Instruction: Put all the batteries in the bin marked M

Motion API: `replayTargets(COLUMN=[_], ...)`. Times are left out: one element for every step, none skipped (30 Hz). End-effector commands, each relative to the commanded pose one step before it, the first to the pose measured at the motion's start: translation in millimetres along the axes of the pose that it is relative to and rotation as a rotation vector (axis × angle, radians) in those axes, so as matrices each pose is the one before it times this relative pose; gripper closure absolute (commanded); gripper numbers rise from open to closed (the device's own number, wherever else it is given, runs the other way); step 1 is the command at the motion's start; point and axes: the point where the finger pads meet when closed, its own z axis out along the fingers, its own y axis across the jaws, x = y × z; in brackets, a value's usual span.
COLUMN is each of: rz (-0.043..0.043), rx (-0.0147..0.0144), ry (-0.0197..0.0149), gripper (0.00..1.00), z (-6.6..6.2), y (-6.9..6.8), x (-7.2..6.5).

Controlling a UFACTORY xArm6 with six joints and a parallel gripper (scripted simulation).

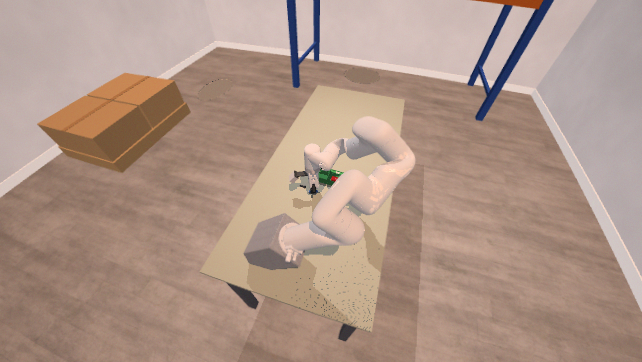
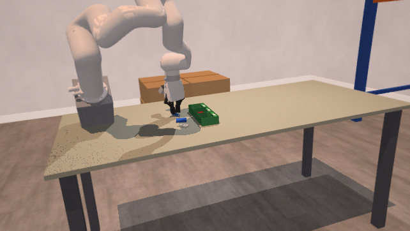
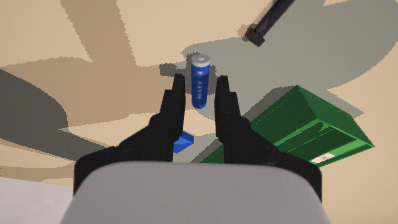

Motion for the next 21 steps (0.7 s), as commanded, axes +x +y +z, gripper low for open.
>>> replayTargets(rz=[0.00045, -0.00001, -0.00001, -0.00001, -0.00001, -0.00001, 0.0, 0.0, -0.00001, 0.0, 0.0, 0.0, 0.0, 0.0, 0.0, 0.0, 0.0, 0.0, 0.0, 0.0, 0.0], rx=[-0.00223, 0.00001, 0.00001, 0.00001, 0.00001, 0.00001, 0.0, 0.0, 0.00002, -0.00001, -0.00001, 0.0, 0.0, 0.0, 0.0, 0.0, 0.0, 0.0, 0.0, 0.0, 0.0], ry=[-0.00025, 0.0, 0.0, 0.0, 0.0, 0.0, 0.0, 0.0, 0.00002, -0.00001, 0.0, 0.0, 0.0, 0.0, 0.0, 0.0, 0.0, 0.0, 0.0, 0.0, 0.0], gripper=[0.72, 0.72, 0.72, 0.72, 0.72, 0.72, 0.72, 0.72, 0.72, 0.72, 0.72, 0.72, 0.72, 0.72, 0.72, 0.72, 0.72, 0.72, 0.72, 1.0, 1.0], z=[4.34, 1.33, 1.34, 1.34, 1.34, 1.34, 0.0, 0.0, -0.08, 0.03, 0.02, 0.01, 0.0, 0.0, 0.02, 0.0, 0.0, 0.0, 0.0, 0.0, 0.0], y=[0.95, -0.11, -0.11, -0.1, -0.08, -0.06, -0.04, -0.03, 0.0, 0.01, 0.01, 0.0, 0.0, 0.0, -0.02, -0.03, -0.03, -0.02, -0.02, 0.0, 0.0], x=[-0.17, 0.03, 0.03, 0.03, 0.02, 0.01, 0.01, 0.0, -0.01, 0.0, -0.01, 0.0, 0.0, 0.0, 0.01, 0.01, 0.01, 0.01, 0.01, 0.0, 0.0])
